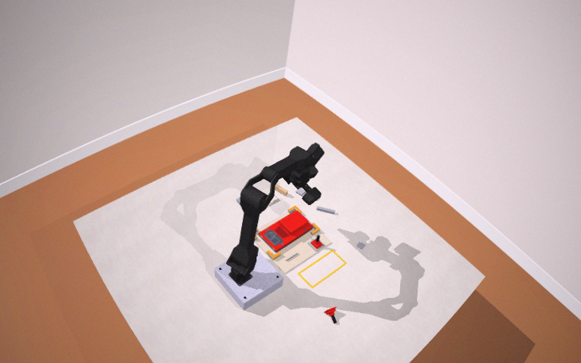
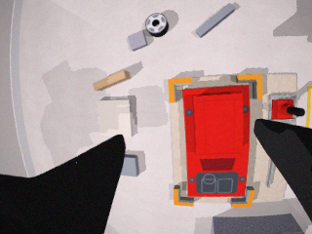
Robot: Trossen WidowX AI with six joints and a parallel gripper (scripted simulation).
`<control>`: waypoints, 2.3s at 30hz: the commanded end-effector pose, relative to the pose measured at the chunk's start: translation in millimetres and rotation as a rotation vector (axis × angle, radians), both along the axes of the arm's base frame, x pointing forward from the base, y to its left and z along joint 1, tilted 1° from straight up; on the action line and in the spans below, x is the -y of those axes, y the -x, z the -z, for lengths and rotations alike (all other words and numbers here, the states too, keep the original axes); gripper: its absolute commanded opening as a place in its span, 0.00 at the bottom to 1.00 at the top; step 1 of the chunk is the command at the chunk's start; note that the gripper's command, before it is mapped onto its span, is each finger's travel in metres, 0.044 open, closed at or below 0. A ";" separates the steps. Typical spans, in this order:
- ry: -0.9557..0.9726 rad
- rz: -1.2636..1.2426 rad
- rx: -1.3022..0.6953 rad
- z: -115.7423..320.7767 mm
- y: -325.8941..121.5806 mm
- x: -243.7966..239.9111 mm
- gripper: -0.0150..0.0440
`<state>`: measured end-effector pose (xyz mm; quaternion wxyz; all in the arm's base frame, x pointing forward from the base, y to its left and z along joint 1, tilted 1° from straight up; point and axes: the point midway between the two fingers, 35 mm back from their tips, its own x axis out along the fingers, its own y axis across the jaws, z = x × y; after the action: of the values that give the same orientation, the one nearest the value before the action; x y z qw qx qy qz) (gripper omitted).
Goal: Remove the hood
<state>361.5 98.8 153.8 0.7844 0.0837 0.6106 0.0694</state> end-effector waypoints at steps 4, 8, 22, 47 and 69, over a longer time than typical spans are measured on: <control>0.194 0.003 -0.233 67.6 14.5 34.2 1.00; 0.194 0.003 -0.233 67.6 15.7 32.2 1.00; 0.194 0.003 -0.233 76.5 16.2 29.9 1.00; 0.194 0.003 -0.233 97.8 15.6 29.0 1.00; 0.194 0.003 -0.234 116.2 16.9 27.7 1.00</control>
<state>347.2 72.0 43.7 0.7157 0.0173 0.6982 0.0028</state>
